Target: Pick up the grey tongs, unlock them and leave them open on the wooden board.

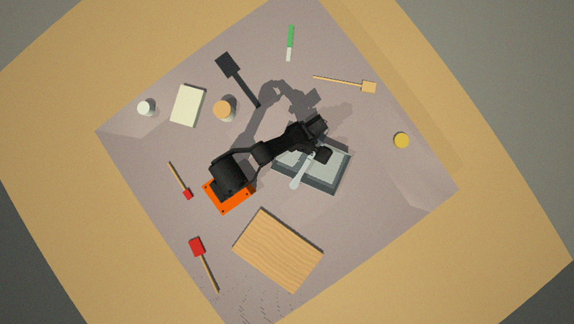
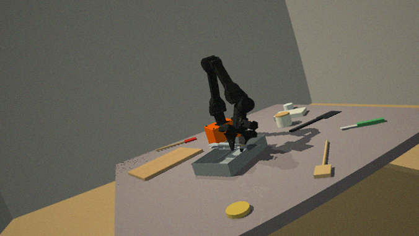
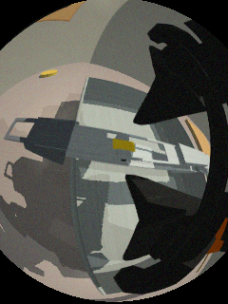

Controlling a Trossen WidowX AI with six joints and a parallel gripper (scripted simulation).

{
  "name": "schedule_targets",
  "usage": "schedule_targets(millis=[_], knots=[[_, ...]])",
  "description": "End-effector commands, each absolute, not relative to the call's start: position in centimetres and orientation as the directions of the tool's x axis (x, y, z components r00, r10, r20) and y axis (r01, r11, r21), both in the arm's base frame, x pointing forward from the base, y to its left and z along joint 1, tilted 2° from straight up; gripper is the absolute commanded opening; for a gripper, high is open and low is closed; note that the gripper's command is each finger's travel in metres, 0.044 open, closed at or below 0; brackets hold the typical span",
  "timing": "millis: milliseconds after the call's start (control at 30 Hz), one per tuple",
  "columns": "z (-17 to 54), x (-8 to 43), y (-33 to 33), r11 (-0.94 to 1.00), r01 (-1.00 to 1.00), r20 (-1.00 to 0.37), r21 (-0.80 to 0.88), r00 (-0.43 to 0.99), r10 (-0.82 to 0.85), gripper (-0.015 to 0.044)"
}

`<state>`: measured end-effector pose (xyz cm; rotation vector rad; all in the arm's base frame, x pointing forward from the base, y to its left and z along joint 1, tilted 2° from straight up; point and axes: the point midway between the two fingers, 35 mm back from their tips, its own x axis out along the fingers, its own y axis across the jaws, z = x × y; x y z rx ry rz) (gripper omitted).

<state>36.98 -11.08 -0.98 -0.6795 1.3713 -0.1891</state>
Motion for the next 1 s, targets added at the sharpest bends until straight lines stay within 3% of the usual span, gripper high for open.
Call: schedule_targets(millis=[0,333,533,867,967], knots=[[-1.93,36.91,-11.46,0.798,-0.265,-0.840,-0.542,0.210,-0.501,0.0260],[-2.55,36.97,-11.84,0.797,-0.265,-0.840,-0.542,0.210,-0.501,0.0260],[-2.16,37.04,-11.82,0.797,-0.258,-0.837,-0.546,0.214,-0.504,0.0103],[-2.16,37.04,-11.82,0.797,-0.258,-0.837,-0.546,0.214,-0.504,0.0036],[-2.16,37.04,-11.82,0.797,-0.258,-0.837,-0.546,0.214,-0.504,-0.0043]])
